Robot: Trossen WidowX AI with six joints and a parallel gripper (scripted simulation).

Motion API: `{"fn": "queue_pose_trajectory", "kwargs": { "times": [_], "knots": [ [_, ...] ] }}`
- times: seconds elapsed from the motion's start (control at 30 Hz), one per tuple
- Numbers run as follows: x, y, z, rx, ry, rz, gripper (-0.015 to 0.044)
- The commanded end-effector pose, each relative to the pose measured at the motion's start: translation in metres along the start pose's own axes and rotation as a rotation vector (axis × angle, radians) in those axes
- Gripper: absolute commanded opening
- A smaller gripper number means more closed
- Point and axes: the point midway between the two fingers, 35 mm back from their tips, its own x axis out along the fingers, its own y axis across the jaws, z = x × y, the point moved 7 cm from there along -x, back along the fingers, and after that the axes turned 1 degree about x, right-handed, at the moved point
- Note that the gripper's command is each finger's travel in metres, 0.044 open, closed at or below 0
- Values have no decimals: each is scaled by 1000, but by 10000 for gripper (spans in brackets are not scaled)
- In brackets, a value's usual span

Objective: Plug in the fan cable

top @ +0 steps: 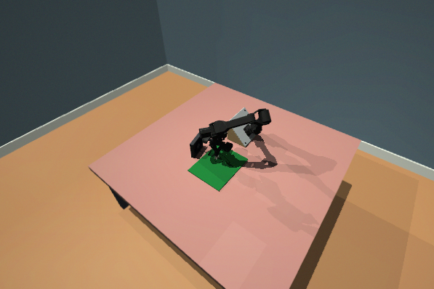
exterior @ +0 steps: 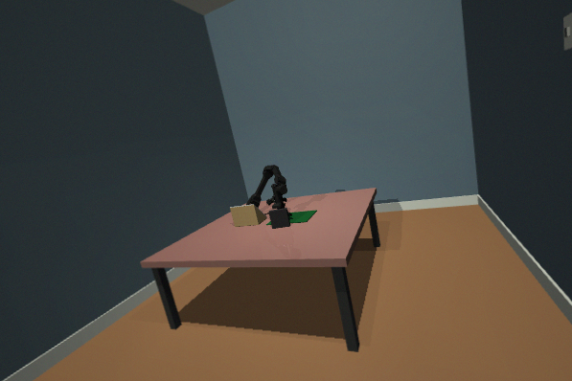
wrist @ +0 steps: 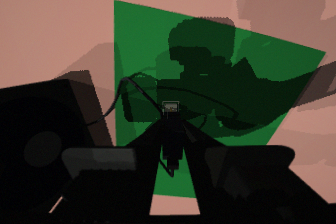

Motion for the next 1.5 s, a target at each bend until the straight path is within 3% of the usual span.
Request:
{"fn": "queue_pose_trajectory", "kwargs": {
  "times": [0.0, 1.47],
  "knots": [
    [2, 0, 0, 3, 1, -3, 0],
    [7, 0, 0, 3, 1, -4, 0]
  ]
}}
